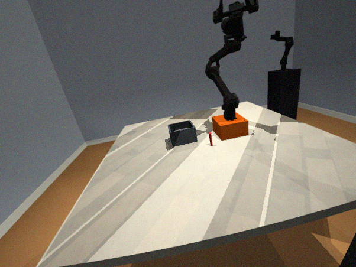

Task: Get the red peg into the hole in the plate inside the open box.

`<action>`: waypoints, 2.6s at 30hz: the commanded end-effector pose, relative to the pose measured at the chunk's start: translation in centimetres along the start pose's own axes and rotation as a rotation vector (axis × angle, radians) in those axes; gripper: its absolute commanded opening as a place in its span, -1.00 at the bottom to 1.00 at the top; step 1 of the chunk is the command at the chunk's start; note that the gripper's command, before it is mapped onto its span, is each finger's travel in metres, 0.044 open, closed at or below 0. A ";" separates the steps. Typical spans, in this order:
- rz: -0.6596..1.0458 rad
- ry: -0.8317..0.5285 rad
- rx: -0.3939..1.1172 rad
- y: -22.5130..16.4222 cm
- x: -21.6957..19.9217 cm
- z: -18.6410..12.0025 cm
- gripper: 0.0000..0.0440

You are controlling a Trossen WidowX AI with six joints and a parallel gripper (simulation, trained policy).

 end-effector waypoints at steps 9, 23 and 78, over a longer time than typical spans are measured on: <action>-0.061 -0.039 0.147 -5.6 0.0 0.9 1.00; -0.098 -0.220 0.576 -18.4 -5.2 0.7 0.98; 0.444 -1.760 1.644 -34.9 -17.0 -26.2 0.99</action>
Point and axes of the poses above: the point midway between the two fingers, 35 mm back from their tips, its own z axis out along the fingers, its own x axis across the jaws, y = z × x, the point moved 5 cm from there along -z, back along the fingers, and after that the axes turned 3 degrees about -z, right-handed, at the moved point
